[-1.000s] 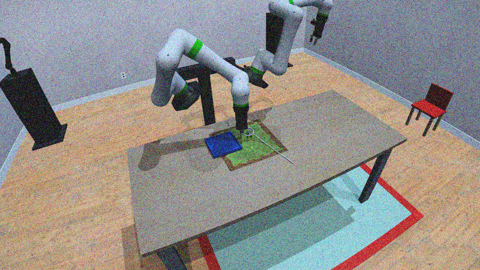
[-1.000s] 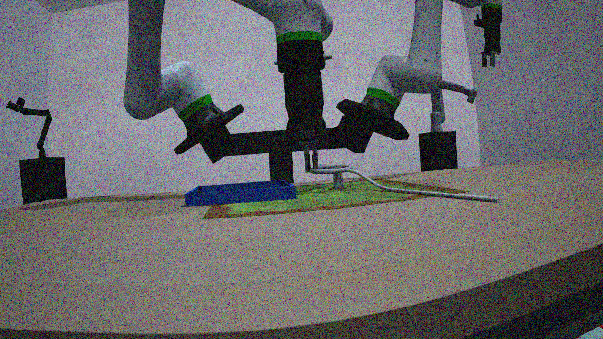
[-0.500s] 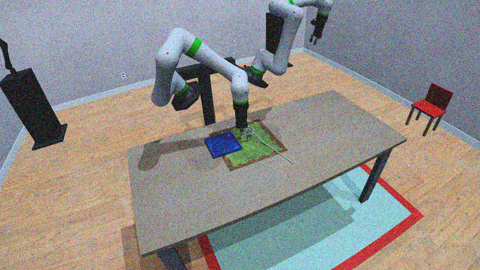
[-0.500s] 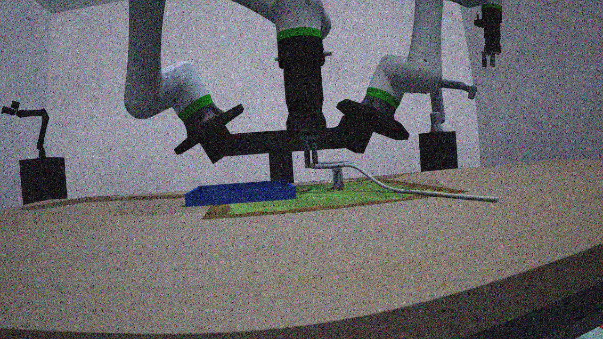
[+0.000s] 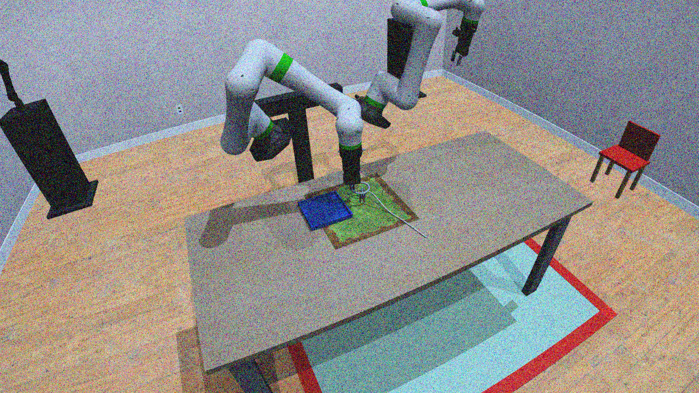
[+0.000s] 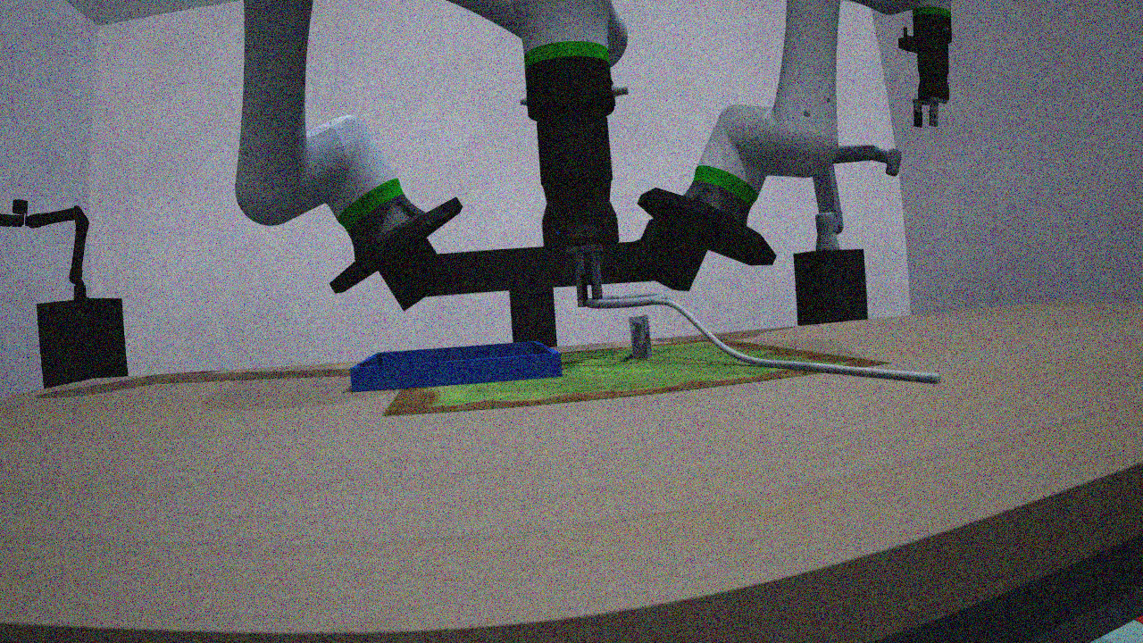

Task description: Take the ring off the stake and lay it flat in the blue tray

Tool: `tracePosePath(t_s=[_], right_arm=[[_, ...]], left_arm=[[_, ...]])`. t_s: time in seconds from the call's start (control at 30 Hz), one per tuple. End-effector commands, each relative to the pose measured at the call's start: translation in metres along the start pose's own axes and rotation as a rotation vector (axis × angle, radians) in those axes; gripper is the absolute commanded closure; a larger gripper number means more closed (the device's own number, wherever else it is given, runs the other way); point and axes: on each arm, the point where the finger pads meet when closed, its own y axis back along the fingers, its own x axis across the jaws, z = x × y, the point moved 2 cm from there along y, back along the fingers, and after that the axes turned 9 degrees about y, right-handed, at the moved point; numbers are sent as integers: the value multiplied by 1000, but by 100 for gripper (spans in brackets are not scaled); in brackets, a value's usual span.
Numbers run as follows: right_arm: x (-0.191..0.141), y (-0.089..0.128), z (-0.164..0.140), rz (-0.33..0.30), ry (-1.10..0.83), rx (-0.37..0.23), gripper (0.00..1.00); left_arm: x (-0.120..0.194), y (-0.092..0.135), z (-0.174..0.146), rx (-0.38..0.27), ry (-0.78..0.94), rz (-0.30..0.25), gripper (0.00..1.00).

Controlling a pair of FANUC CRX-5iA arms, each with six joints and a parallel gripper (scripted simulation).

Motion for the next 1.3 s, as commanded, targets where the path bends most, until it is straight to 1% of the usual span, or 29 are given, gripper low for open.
tracePosePath(t_s=[0.0, 0.33, 0.47, 0.63, 0.83, 0.9, 1.1, 1.27], right_arm=[[1, 2, 1, 2, 0, -2, 100], [-1, 5, 1, 2, 0, -2, 100], [-12, 5, 4, 2, 0, -2, 100], [-43, 5, 11, 2, 0, -2, 100], [-97, 5, 24, 1, 0, -2, 100], [-97, 5, 24, 1, 0, -2, 100], [-149, 6, 37, 1, 0, -2, 100], [-173, 6, 43, 1, 0, -2, 100]], left_arm=[[0, 1, 0, -2, 0, -1, 0], [0, 1, 0, -2, 0, -1, 0], [0, 1, 0, -2, 0, -1, 0], [0, 1, 0, -2, 0, -1, 0], [0, 1, 0, -2, 0, -1, 0], [0, 1, 0, -2, 0, -1, 0], [0, 1, 0, -2, 0, -1, 0], [0, 1, 0, -2, 0, -1, 0]])
